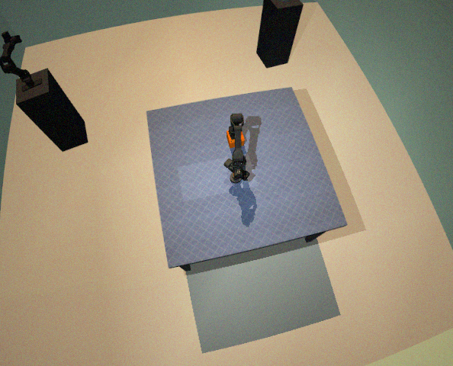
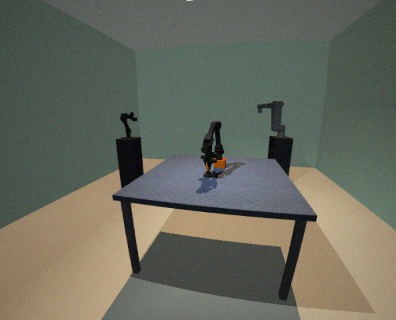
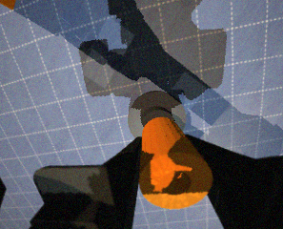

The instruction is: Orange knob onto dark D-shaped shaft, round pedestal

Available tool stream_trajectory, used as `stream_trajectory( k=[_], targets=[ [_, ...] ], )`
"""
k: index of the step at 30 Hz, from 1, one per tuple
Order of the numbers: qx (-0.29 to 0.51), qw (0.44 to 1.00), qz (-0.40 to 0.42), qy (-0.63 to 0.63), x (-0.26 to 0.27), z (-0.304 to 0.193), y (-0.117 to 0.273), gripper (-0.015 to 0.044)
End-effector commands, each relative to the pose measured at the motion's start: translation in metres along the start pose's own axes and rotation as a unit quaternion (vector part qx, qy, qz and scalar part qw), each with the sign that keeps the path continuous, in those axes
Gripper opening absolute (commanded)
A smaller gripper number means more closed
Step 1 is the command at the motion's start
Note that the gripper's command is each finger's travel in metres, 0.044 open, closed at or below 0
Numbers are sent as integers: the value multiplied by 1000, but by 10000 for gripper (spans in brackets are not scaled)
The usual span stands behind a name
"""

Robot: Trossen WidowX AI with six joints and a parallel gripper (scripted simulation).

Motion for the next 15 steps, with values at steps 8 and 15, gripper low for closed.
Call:
stream_trajectory(
  k=[8, 15],
  targets=[
    [0, 1000, -2, 8, 0, 0, -2, 0],
    [0, 1000, -2, 8, 0, 1, -3, 0]
  ],
)
Point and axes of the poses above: the point midway between the two fingers, 35 mm back from their tips, its own y axis back along the fingers, its own x axis across the jaws, z = x × y, the point moved 1 cm from there along y, back along the fingers, and after that the axes turned 13 degrees about -y, right-handed, at the moved point
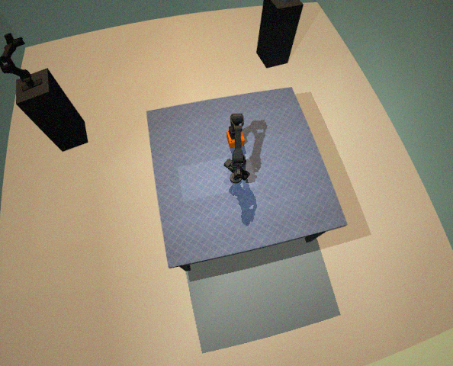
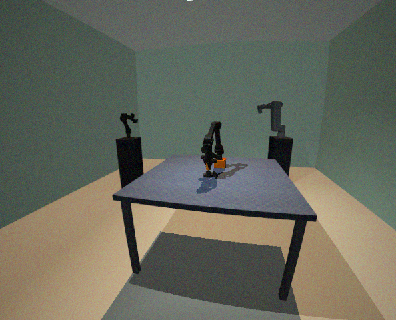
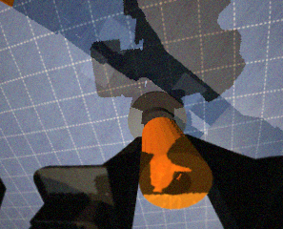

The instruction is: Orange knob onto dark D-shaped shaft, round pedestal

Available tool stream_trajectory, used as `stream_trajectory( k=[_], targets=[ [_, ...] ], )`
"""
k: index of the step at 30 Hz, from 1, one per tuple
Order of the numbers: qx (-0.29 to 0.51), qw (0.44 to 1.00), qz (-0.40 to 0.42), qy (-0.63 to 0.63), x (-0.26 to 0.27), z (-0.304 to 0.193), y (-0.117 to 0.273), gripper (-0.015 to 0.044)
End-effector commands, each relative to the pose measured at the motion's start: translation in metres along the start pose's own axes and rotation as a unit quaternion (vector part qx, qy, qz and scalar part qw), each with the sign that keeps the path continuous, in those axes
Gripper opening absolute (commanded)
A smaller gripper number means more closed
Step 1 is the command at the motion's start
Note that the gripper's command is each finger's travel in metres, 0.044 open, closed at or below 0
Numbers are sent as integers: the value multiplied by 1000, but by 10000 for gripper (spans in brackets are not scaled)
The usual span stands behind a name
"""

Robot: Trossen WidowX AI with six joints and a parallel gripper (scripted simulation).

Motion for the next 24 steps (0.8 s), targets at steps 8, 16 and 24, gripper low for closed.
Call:
stream_trajectory(
  k=[8, 16, 24],
  targets=[
    [0, 1000, -2, 2, -1, 0, 5, 0],
    [0, 994, -2, 107, -2, -1, 5, 0],
    [0, 994, -2, 107, -2, -1, 1, 0]
  ],
)
Point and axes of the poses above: the point midway between the two fingers, 35 mm back from their tips, its own y axis back along the fingers, its own x axis across the jaws, z = x × y, the point moved 1 cm from there along y, back along the fingers, and after that the axes turned 13 degrees about -y, right-handed, at the moved point
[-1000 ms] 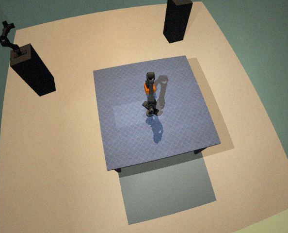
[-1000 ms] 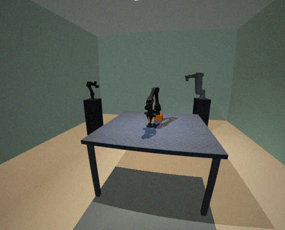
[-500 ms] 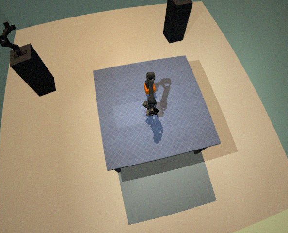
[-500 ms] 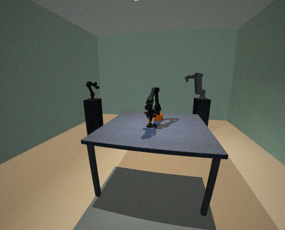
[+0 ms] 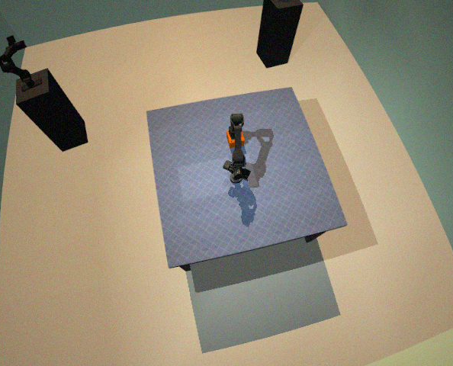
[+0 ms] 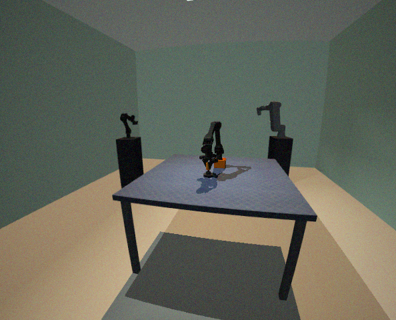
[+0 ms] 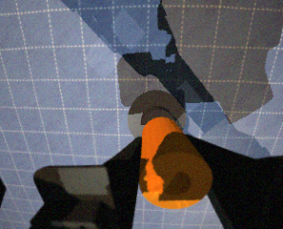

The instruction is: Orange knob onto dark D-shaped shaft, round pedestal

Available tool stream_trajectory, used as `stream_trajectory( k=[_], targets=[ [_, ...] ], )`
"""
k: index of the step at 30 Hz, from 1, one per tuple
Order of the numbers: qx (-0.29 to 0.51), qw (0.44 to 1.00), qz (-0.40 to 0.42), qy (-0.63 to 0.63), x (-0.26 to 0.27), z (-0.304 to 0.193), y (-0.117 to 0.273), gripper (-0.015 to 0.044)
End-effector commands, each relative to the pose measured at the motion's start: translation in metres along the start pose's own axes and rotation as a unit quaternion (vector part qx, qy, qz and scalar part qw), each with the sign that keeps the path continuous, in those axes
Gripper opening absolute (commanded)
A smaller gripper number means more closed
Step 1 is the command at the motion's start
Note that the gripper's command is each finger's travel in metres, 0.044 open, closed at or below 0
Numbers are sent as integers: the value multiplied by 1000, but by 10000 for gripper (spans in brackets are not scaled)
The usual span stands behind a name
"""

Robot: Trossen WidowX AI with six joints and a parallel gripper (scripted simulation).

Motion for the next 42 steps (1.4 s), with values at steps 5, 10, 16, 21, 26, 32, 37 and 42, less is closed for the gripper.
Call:
stream_trajectory(
  k=[5, 10, 16, 21, 26, 32, 37, 42],
  targets=[
    [0, 1000, -2, 7, 1, 1, -2, 0],
    [0, 1000, -1, 7, 1, 2, -3, 0],
    [0, 1000, -1, 7, 2, 2, 1, 0],
    [0, 1000, -1, 19, 1, 1, 3, 0],
    [0, 994, -2, 106, 0, 0, 3, 0],
    [0, 994, -2, 111, -1, -1, 0, 0],
    [0, 994, -2, 111, -1, -1, -2, 0],
    [0, 994, -2, 111, -2, -1, -2, 0]
  ],
)
Point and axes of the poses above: the point midway between the two fingers, 35 mm back from their tips, its own y axis back along the fingers, its own x axis across the jaws, z = x × y, the point moved 1 cm from there along y, back along the fingers, and after that the axes turned 13 degrees about -y, right-handed, at the moved point
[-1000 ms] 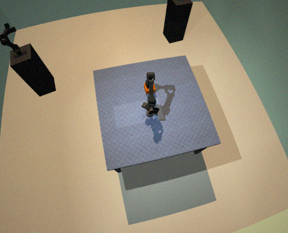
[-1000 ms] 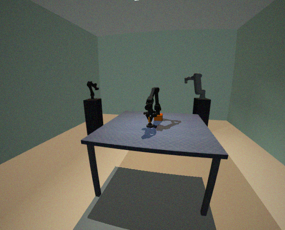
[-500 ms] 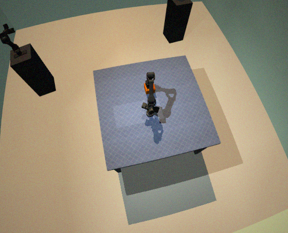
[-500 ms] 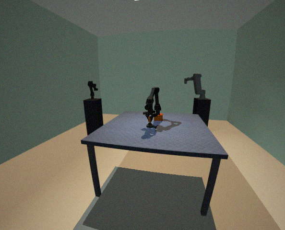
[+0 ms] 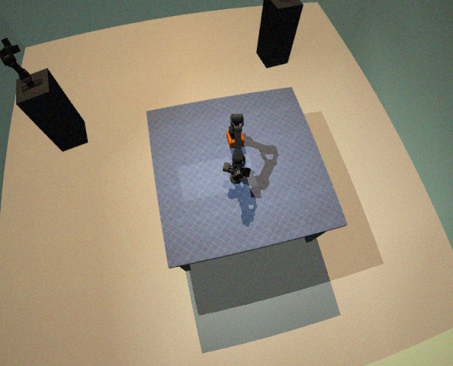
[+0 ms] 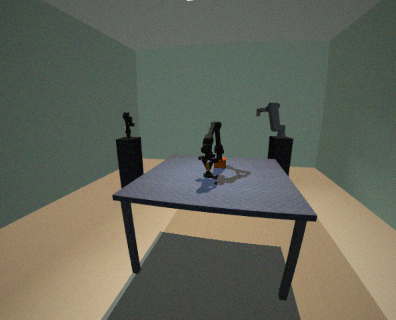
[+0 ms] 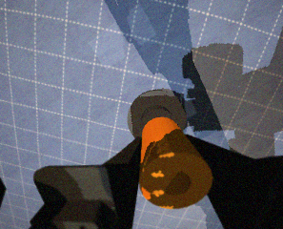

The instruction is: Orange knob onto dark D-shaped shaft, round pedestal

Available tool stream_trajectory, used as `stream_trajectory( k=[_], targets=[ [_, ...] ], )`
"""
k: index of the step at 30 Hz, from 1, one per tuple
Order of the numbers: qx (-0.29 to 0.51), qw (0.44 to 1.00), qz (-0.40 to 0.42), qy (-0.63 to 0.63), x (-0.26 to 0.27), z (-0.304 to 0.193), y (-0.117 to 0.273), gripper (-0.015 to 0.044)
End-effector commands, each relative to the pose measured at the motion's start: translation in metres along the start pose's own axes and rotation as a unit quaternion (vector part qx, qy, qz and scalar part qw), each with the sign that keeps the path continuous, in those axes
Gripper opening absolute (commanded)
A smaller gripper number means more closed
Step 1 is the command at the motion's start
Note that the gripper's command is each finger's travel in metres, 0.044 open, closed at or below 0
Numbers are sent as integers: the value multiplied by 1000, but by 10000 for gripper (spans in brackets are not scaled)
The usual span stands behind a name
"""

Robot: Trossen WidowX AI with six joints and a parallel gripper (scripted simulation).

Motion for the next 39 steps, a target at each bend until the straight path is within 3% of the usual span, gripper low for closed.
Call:
stream_trajectory(
  k=[1, 11, 21, 30, 39],
  targets=[
    [1, 1000, -2, 3, -1, -1, 0, 0],
    [1, 1000, -2, -24, 0, 1, 5, 0],
    [0, 946, -2, -323, 3, 4, 4, 0],
    [0, 800, -2, -600, 4, 4, 4, 0],
    [-1, 576, -2, -818, 3, 3, 3, 0]
  ],
)
Point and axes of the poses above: the point midway between the two fingers, 35 mm back from their tips, its own y axis back along the fingers, its own x axis across the jaws, z = x × y, the point moved 1 cm from there along y, back along the fingers, and after that the axes turned 13 degrees about -y, right-handed, at the moved point
